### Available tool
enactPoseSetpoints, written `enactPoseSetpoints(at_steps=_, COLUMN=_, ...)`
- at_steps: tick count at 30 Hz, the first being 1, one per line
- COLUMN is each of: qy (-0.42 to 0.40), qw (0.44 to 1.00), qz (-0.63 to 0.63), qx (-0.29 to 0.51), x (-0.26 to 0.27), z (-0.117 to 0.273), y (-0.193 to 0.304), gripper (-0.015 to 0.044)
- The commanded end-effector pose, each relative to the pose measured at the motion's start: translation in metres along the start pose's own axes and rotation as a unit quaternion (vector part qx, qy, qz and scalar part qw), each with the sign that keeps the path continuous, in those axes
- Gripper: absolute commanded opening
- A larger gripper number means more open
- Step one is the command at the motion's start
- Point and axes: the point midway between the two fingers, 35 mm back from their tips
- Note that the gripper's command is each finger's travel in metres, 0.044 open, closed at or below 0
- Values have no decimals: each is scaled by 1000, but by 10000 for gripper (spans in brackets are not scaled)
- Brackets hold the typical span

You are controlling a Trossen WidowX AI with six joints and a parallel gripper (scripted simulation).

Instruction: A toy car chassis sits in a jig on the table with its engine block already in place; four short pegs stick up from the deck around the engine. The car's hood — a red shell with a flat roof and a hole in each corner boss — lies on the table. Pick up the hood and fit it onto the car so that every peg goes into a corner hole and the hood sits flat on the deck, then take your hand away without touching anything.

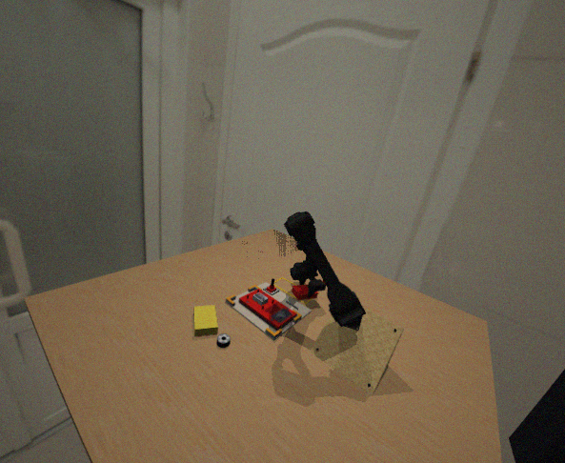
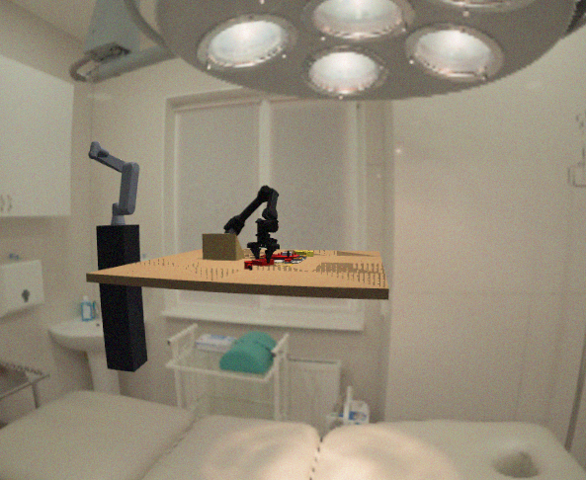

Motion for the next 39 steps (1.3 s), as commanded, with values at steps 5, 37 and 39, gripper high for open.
enactPoseSetpoints(at_steps=5, qy=0, qw=1000, qz=0, qx=0, x=0, z=0, y=0, gripper=242)
enactPoseSetpoints(at_steps=37, qy=1, qw=1000, qz=0, qx=2, x=-1, z=92, y=1, gripper=0)
enactPoseSetpoints(at_steps=39, qy=1, qw=1000, qz=0, qx=2, x=-1, z=95, y=1, gripper=0)
Point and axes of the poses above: the point midway between the two fingers, 35 mm back from their tips, its own z axis back along the fingers, its own x axis across the jaws, y = z × x, and after that the axes turned 5 degrees about -z, right-handed
